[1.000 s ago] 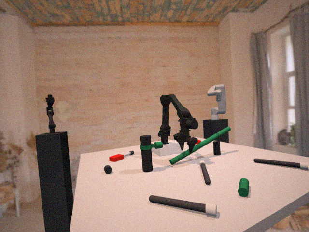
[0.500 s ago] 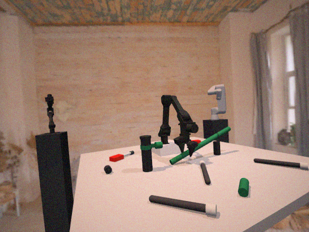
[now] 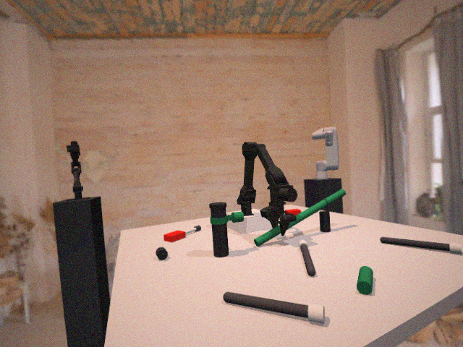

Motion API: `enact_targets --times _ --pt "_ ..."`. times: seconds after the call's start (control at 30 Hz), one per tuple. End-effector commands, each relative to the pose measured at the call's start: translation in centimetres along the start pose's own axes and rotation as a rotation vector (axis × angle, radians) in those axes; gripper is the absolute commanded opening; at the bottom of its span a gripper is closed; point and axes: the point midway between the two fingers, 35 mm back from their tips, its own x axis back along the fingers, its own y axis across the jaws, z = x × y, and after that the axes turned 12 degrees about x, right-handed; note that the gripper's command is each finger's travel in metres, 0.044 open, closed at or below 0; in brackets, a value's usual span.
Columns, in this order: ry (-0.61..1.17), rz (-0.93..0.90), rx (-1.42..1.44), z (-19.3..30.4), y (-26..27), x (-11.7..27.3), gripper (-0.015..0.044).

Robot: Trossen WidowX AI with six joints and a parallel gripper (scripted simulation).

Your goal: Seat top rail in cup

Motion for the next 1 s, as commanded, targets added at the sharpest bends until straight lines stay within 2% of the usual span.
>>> enact_targets --times 0.0,0.27,0.43,0.63,0.97 --pt "-0.003 0.001 -0.003 0.0 0.0 -0.1 0.0171" --pt "-0.003 0.001 -0.003 0.0 0.0 -0.1 0.0117" --pt "-0.003 0.001 -0.003 -0.1 0.2 0.4 0.0" --pt "-0.054 0.012 -0.001 -0.7 0.3 1.8 0.0" --pt "-0.26 0.055 0.008 -3.2 0.0 7.7 0.0"
